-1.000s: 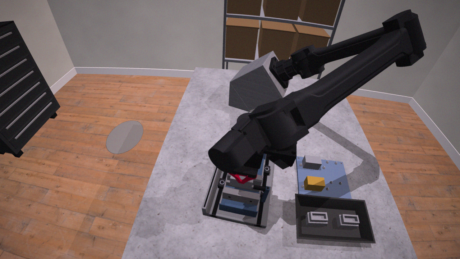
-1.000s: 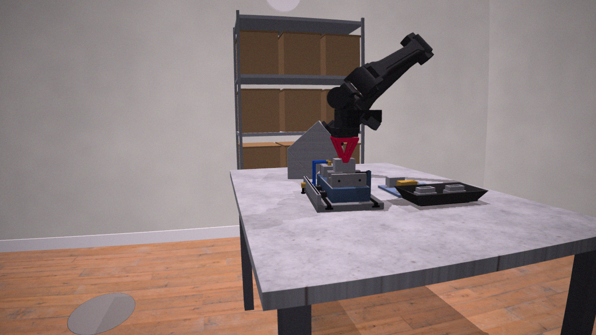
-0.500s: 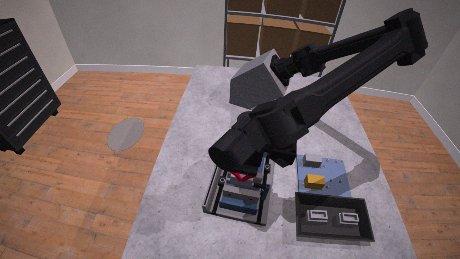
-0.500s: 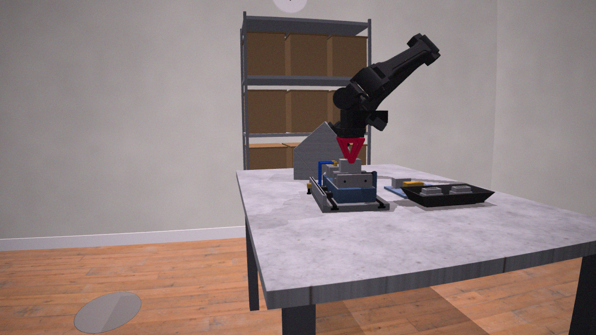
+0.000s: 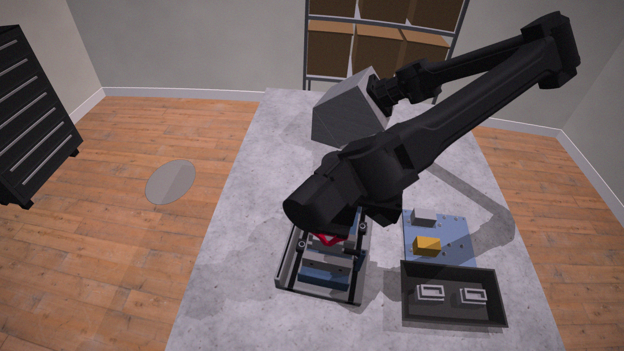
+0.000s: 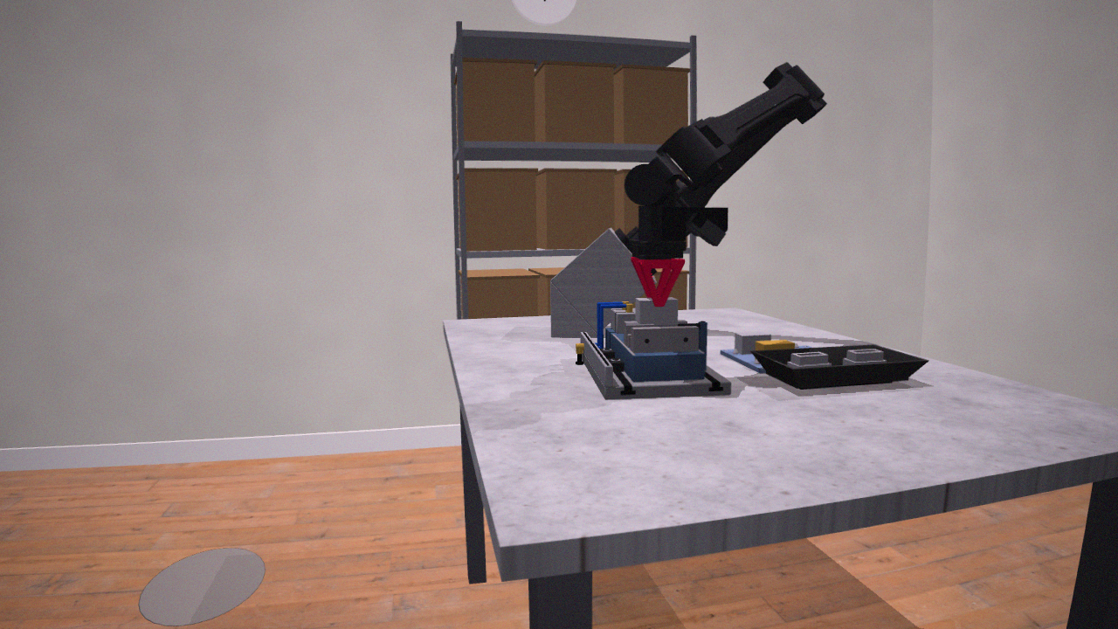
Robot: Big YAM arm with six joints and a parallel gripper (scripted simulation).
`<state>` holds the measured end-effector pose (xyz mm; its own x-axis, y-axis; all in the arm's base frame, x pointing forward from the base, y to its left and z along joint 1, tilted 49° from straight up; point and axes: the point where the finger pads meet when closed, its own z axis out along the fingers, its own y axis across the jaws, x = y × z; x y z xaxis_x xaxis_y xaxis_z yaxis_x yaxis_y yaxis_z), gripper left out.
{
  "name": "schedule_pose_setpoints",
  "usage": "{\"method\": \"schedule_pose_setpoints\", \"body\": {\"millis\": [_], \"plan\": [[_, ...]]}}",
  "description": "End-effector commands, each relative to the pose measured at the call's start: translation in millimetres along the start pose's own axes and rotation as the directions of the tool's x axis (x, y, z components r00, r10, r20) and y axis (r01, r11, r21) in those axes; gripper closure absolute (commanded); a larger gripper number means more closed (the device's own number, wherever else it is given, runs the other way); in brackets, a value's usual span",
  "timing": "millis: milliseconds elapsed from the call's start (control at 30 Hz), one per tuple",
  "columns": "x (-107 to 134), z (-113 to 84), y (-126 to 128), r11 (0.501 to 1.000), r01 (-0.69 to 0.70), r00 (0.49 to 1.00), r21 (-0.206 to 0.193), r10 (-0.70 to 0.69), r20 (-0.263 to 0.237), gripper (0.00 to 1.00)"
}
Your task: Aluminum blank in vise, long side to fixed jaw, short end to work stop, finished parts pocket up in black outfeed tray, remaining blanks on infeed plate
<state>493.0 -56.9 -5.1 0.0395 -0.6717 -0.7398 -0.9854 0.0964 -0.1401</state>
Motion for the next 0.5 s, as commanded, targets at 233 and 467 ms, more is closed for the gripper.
{"method": "schedule_pose_setpoints", "body": {"millis": [233,467], "plan": [[-5.3,-14.9,-16.4,0.999,0.029,0.999,0.038,-0.029,-0.013,1.00],[-5.3,-17.1,-18.2,0.999,0.031,0.999,0.040,-0.031,-0.014,1.00]]}}
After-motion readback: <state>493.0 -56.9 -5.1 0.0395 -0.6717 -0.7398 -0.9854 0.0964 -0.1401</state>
